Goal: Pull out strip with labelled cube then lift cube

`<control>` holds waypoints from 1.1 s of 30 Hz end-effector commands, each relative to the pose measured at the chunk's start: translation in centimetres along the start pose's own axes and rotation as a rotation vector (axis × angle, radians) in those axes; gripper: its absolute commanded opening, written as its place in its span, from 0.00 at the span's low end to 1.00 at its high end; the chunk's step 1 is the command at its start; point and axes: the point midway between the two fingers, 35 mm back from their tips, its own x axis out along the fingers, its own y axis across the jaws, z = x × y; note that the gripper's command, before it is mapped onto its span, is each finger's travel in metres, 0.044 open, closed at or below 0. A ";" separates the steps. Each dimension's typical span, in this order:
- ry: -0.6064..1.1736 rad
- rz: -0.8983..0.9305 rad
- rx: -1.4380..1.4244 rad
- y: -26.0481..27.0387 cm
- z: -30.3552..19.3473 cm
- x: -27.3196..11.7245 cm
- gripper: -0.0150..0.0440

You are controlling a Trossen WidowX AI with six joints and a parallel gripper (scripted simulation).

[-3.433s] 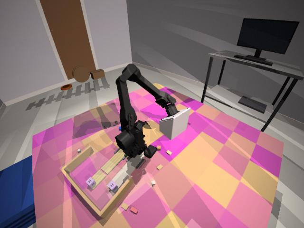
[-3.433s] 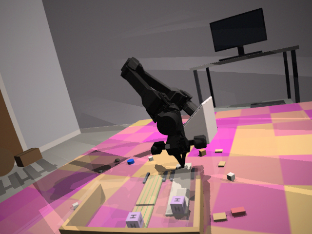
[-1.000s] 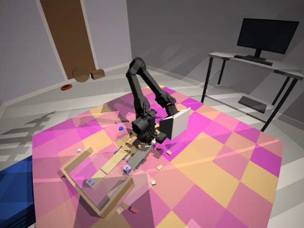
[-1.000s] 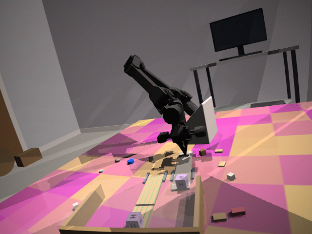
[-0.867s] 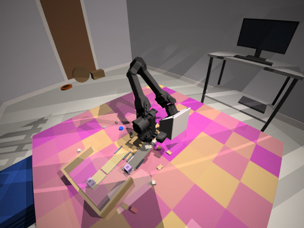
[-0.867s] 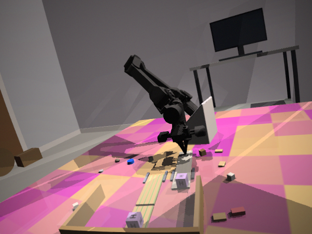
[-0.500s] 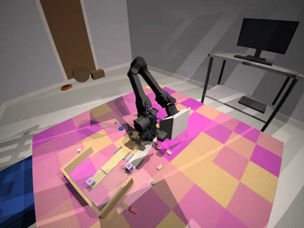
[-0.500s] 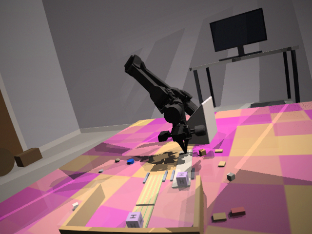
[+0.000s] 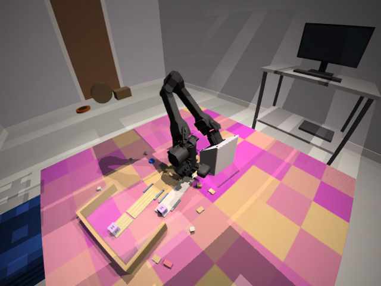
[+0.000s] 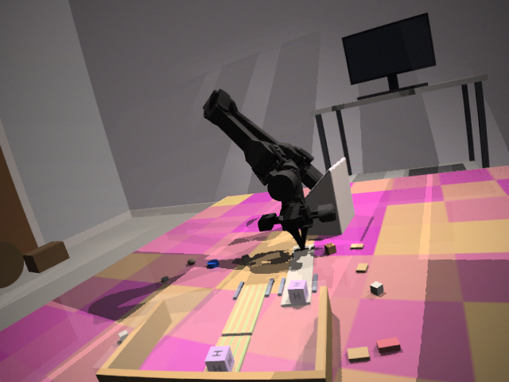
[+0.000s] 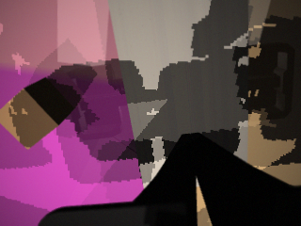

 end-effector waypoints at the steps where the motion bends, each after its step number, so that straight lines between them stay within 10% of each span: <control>1: 0.026 0.002 -0.010 0.0 -0.9 0.3 0.25; 25: 0.024 0.003 -0.010 0.0 0.2 -4.2 0.25; 33: 0.023 0.002 0.116 0.1 3.4 -4.1 0.61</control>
